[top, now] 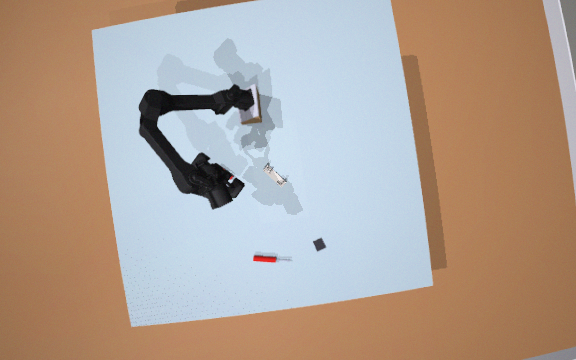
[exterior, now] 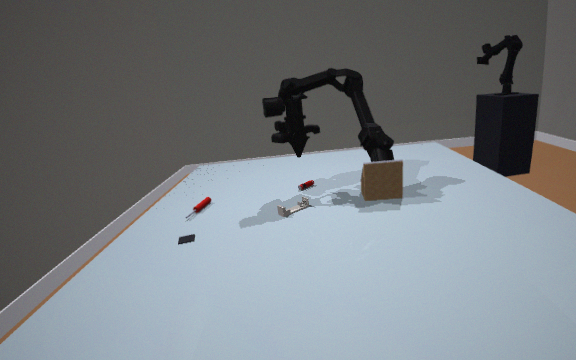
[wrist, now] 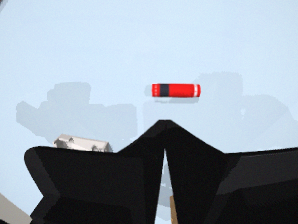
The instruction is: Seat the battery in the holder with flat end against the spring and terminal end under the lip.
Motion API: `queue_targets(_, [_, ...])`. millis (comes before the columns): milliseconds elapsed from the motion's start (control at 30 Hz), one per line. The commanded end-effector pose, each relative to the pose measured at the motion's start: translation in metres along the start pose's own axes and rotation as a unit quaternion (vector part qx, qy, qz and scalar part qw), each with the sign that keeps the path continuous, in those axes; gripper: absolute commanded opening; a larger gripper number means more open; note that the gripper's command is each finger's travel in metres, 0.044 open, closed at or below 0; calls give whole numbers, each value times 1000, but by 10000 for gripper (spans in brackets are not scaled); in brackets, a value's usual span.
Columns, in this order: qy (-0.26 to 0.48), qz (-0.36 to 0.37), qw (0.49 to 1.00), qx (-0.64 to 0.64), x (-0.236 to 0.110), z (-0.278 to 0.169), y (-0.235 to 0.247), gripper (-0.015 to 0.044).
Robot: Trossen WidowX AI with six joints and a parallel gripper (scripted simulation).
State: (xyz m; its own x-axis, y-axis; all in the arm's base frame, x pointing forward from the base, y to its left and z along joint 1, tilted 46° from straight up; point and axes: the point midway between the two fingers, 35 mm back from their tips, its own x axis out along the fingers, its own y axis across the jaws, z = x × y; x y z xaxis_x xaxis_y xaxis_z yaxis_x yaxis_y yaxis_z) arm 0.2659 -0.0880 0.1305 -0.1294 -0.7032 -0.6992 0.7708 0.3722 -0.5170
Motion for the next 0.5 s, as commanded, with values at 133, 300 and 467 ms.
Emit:
queue_targets(133, [0,0,1000,0,0,0,0,0])
queue_targets(300, [4,1,978,209,19,0,-4,131])
queue_targets(467, [6,0,871,491,46,0,-12,221])
